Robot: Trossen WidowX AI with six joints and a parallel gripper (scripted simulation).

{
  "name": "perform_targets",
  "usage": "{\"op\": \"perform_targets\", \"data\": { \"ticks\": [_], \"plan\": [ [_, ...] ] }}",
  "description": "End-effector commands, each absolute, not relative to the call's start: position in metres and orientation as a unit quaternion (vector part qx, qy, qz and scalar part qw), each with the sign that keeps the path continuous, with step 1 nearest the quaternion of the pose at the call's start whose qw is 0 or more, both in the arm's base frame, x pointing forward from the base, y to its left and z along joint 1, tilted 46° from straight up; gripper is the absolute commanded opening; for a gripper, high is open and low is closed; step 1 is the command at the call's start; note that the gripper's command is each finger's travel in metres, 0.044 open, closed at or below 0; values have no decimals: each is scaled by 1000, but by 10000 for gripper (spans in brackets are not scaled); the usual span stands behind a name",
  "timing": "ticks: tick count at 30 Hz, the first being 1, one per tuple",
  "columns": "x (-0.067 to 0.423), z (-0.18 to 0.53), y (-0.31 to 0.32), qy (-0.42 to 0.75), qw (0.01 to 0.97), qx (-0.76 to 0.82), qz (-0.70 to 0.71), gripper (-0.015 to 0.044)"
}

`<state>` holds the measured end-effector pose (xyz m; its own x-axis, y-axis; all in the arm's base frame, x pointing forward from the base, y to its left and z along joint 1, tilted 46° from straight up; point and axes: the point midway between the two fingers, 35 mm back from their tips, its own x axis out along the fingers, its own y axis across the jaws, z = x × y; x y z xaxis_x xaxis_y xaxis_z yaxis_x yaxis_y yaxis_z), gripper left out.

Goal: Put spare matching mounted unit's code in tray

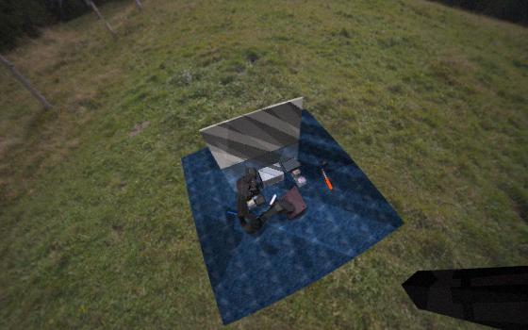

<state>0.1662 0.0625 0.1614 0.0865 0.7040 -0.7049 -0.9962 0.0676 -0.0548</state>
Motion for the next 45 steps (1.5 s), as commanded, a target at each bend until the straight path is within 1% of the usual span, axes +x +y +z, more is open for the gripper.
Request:
{"op": "perform_targets", "data": {
  "ticks": [1,34,42,45],
  "plan": [
    [166,157,68,260,683,-280,622,300],
    [169,123,108,253,686,-276,624,300],
    [168,122,109,253,686,-275,624,300],
    [169,122,108,255,685,-277,624,221]
  ]
}}
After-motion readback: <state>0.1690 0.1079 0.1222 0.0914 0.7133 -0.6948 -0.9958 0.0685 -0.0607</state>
